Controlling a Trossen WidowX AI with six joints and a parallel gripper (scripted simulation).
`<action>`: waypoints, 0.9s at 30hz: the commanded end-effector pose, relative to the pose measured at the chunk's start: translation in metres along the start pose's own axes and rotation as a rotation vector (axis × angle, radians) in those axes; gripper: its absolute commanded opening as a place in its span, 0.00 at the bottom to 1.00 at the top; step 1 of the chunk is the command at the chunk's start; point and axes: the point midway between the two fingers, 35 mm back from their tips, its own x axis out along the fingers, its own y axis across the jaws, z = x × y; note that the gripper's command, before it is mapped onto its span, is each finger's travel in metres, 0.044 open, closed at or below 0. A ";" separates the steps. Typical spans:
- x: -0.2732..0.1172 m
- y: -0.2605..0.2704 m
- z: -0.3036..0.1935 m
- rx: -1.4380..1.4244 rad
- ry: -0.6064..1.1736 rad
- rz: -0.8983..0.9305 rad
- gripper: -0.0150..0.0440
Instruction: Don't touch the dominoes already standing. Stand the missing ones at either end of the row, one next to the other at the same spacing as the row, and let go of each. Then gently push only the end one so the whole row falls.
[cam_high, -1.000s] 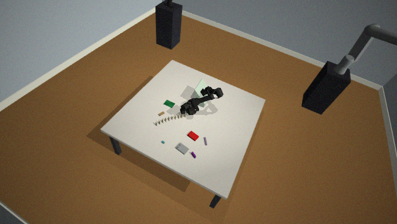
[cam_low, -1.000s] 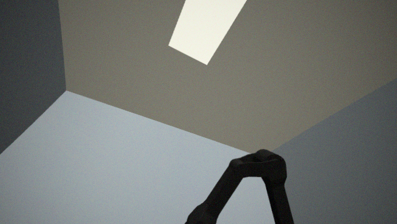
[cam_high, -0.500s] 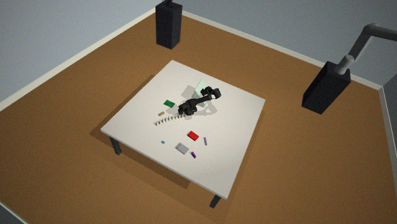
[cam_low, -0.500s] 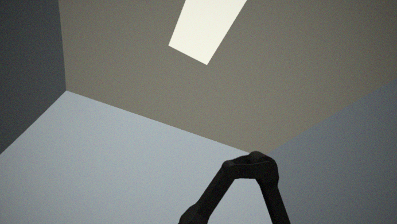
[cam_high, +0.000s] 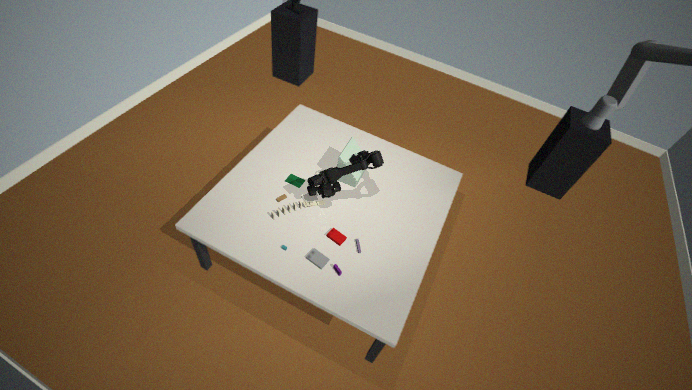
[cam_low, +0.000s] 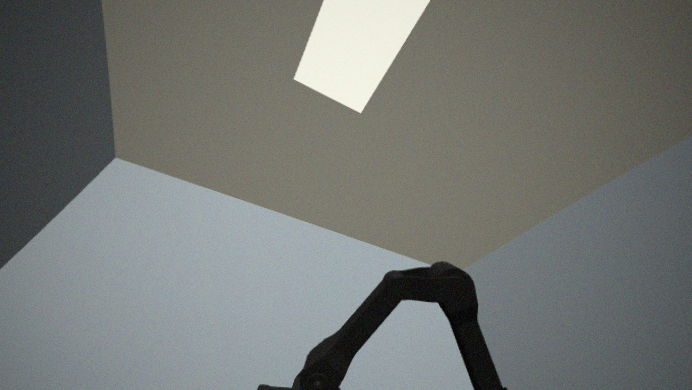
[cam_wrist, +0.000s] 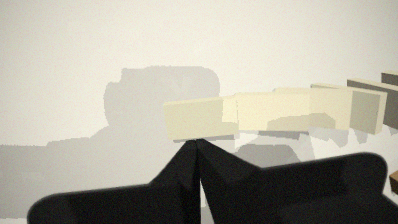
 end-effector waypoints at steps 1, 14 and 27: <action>-0.020 -0.014 0.002 -0.017 0.011 0.004 0.25; -0.027 -0.018 0.002 -0.021 0.019 0.016 0.25; -0.027 -0.018 0.002 -0.021 0.019 0.016 0.25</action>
